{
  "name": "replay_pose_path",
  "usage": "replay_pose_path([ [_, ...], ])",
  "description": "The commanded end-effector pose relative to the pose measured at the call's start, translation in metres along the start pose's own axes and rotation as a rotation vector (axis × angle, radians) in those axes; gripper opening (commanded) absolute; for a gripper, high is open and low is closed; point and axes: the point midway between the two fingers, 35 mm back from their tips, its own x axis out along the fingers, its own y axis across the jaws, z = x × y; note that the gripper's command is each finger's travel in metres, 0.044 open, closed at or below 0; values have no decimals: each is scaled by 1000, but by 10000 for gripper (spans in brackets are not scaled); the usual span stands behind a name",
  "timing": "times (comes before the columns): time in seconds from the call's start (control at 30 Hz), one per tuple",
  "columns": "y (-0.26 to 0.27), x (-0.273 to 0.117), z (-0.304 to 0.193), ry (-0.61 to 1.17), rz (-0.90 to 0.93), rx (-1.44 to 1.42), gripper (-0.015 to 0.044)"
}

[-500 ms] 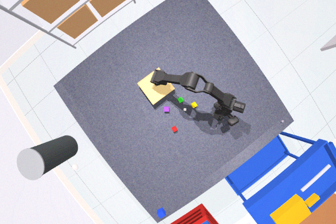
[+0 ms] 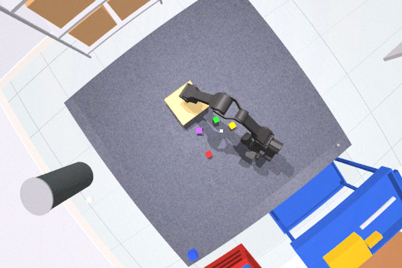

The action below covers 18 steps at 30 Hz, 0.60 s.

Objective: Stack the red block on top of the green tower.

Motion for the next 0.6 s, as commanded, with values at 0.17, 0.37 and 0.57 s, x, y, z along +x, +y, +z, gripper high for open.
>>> replay_pose_path([
  [0.17, -29, 0, 59, 68, -111, -290, 440],
  [0.37, -53, -1, 99, 133, -184, -488, 440],
  [0.57, -80, -6, 135, 225, -232, -677, 440],
])
